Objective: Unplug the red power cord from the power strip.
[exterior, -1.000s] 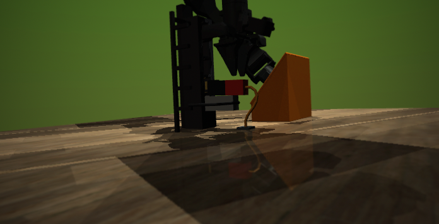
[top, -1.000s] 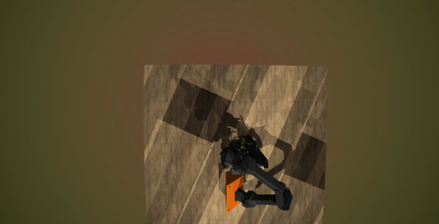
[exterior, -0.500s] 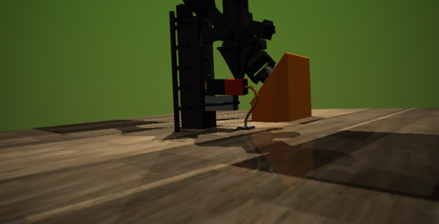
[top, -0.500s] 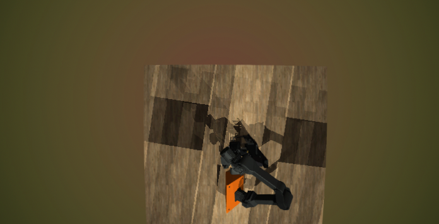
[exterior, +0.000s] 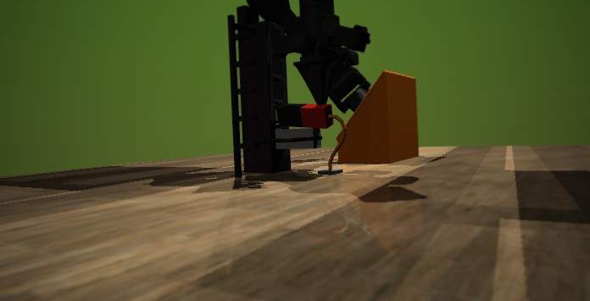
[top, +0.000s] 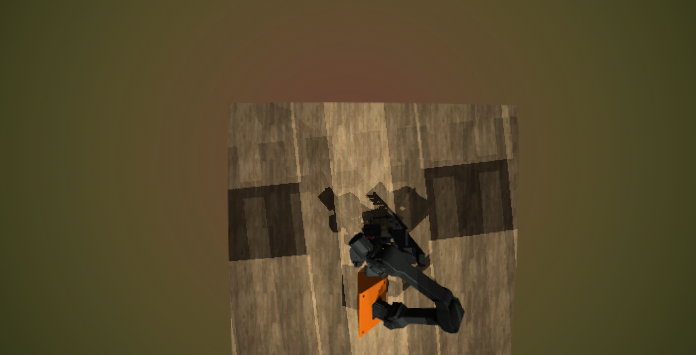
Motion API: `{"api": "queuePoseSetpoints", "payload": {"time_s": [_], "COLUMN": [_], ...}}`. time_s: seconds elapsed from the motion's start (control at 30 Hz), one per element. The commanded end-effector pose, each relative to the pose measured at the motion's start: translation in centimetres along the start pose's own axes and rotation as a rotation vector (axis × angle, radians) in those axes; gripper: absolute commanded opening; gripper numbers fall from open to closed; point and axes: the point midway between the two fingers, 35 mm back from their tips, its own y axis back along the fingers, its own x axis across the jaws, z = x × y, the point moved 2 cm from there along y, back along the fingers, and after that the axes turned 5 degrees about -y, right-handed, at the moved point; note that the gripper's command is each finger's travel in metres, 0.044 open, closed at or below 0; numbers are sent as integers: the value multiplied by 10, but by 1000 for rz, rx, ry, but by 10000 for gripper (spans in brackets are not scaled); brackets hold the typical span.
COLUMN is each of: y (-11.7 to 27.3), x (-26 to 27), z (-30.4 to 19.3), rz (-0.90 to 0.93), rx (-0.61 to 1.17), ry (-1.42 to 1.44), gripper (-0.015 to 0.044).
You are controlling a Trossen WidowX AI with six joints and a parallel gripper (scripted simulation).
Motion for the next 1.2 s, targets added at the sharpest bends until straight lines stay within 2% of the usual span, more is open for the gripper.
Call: {"api": "queuePoseSetpoints", "payload": {"time_s": [0.0, 0.33, 0.73, 0.9, 1.0, 1.17], "y": [-2, -1, -1, 5, 11, 11], "x": [-1, 0, -1, 0, 4, 4], "z": [4, 20, 14, 43, 72, 74], "rz": [3, 3, 1, 1, 1, 1], "rx": [4, 3, 8, 5, 5, 5], "ry": [-7, -6, -3, -3, -4, -4], "gripper": [0, 0, 315, 440, 440, 440]}}
